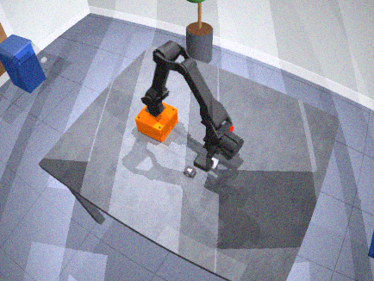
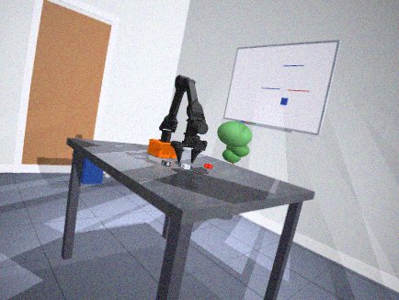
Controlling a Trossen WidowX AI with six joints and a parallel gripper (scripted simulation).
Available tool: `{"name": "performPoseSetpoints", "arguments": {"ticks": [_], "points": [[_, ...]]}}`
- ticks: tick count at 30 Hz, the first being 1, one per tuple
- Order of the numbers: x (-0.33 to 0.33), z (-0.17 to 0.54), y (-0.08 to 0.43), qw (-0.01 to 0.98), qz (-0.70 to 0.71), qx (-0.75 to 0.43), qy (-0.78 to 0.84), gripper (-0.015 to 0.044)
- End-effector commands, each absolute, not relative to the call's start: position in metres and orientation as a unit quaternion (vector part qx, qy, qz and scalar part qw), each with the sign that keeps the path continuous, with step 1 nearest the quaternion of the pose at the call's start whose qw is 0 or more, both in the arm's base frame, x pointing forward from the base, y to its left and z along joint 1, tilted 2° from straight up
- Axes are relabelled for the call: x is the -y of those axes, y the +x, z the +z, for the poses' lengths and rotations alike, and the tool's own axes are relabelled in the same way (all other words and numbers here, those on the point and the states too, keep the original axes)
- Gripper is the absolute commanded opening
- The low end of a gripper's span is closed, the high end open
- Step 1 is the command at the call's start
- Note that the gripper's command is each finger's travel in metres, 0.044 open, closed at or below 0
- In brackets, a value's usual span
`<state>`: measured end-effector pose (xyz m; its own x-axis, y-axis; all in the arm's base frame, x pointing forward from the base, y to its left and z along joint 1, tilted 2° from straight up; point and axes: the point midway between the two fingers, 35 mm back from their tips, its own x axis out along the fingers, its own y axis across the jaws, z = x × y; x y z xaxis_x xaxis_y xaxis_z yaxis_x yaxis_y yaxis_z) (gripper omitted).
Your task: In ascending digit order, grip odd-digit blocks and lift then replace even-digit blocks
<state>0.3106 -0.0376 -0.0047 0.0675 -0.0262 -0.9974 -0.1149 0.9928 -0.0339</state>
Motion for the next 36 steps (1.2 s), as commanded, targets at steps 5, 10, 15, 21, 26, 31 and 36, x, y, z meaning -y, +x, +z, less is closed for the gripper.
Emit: {"name": "performPoseSetpoints", "arguments": {"ticks": [5,10,15,21,26,31,36], "points": [[0.037,-0.019,0.308,0.726,0.033,-0.685,-0.051,0.0400],[0.037,-0.023,0.308,0.726,0.033,-0.685,-0.051,0.0374],[0.037,-0.023,0.308,0.726,0.033,-0.685,-0.051,0.0242],[0.037,-0.023,0.308,0.726,0.033,-0.685,-0.051,0.0120],[0.037,-0.023,0.308,0.726,0.033,-0.685,-0.051,0.0120],[0.037,-0.023,0.308,0.726,0.033,-0.685,-0.051,0.0120],[0.037,-0.023,0.308,0.726,0.033,-0.685,-0.051,0.0120]]}}
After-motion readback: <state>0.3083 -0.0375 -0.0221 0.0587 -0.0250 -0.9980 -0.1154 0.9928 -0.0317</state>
